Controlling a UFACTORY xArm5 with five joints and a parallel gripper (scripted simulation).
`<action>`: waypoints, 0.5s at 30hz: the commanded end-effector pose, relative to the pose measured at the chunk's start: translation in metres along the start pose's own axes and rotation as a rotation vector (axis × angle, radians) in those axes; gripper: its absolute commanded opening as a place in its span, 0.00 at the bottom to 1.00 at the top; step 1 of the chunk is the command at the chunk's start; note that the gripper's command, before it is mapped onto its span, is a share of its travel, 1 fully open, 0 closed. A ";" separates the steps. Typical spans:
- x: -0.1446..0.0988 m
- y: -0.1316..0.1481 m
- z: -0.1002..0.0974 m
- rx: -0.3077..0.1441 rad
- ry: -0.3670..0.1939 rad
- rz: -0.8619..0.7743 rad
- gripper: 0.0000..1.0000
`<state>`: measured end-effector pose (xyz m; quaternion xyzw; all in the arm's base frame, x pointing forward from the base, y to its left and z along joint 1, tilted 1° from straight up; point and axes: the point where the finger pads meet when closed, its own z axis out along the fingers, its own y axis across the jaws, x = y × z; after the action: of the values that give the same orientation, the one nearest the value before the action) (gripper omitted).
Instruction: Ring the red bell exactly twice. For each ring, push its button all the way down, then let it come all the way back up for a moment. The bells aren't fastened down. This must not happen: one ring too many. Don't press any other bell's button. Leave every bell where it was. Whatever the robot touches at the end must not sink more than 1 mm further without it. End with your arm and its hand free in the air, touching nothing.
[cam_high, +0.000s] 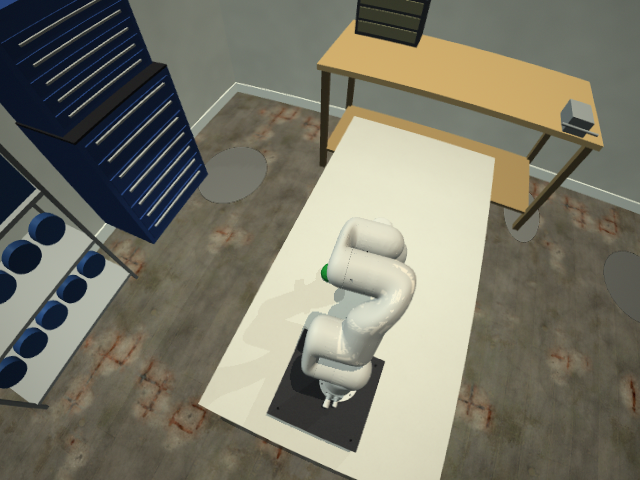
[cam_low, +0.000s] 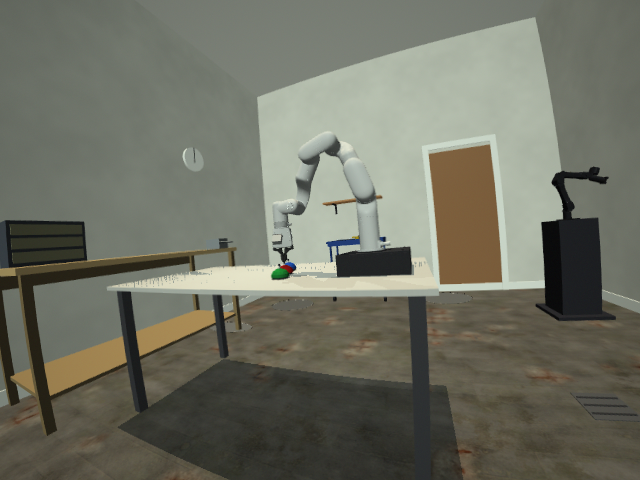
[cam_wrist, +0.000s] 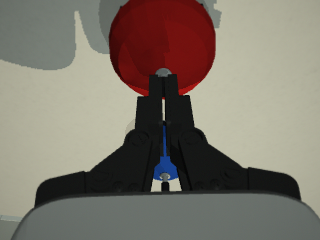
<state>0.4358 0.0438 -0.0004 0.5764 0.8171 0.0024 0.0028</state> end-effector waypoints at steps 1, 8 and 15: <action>0.000 0.001 0.000 -0.003 -0.001 0.000 0.00; 0.000 0.001 0.000 -0.003 -0.001 0.000 0.00; -0.001 0.001 0.003 -0.004 -0.001 0.000 0.00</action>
<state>0.4360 0.0435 -0.0025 0.5764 0.8171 0.0026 0.0030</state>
